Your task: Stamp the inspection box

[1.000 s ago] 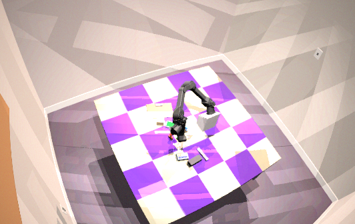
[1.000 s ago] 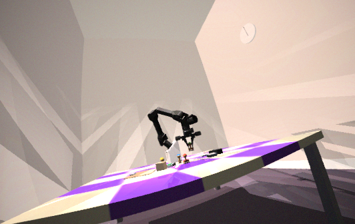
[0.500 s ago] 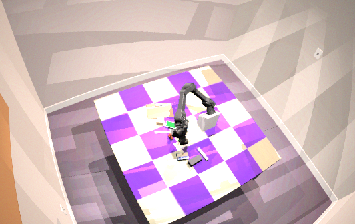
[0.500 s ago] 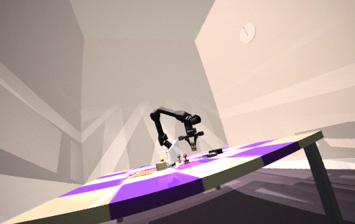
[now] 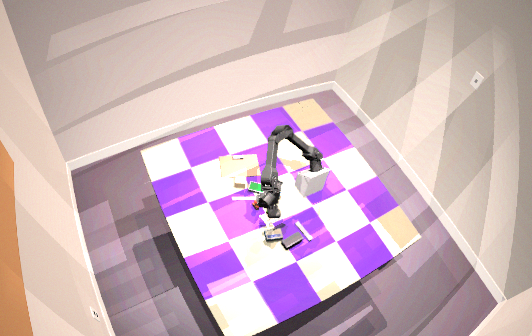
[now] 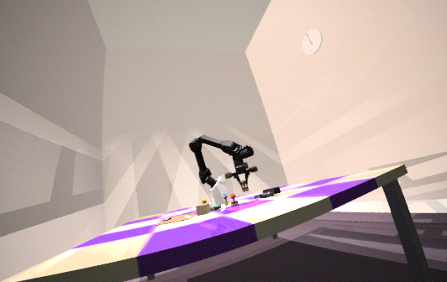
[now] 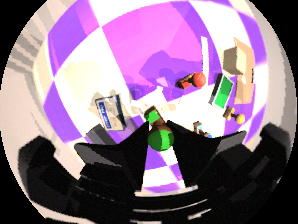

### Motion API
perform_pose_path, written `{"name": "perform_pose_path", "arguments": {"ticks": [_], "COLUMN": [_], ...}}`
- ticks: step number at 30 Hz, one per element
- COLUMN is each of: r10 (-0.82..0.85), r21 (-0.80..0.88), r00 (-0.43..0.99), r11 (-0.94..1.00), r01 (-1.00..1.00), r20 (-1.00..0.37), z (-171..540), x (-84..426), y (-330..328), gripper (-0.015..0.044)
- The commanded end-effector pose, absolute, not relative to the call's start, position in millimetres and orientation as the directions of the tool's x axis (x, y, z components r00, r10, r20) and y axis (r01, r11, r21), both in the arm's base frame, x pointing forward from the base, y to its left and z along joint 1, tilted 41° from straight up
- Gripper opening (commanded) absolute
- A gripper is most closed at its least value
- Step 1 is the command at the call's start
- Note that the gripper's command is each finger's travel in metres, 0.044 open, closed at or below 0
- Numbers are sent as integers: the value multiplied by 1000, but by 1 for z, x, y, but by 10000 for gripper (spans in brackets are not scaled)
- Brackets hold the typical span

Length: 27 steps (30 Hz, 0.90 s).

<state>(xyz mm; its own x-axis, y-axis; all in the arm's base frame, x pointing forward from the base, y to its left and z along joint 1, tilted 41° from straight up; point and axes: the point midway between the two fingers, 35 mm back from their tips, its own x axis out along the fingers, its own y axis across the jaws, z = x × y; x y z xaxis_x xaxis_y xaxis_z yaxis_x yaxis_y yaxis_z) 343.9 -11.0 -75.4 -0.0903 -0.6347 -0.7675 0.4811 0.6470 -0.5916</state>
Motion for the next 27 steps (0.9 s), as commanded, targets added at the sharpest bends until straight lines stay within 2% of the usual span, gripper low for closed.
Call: {"name": "perform_pose_path", "arguments": {"ticks": [1,27], "r10": [-638,-639], "r21": [-597,-598], "r00": [-92,-91], "r11": [648,647], "r01": [473,473], "r20": [-765,-764], "z": [-78,-92], "x": [342,341], "y": [-13,-25], "gripper": [0,0]}}
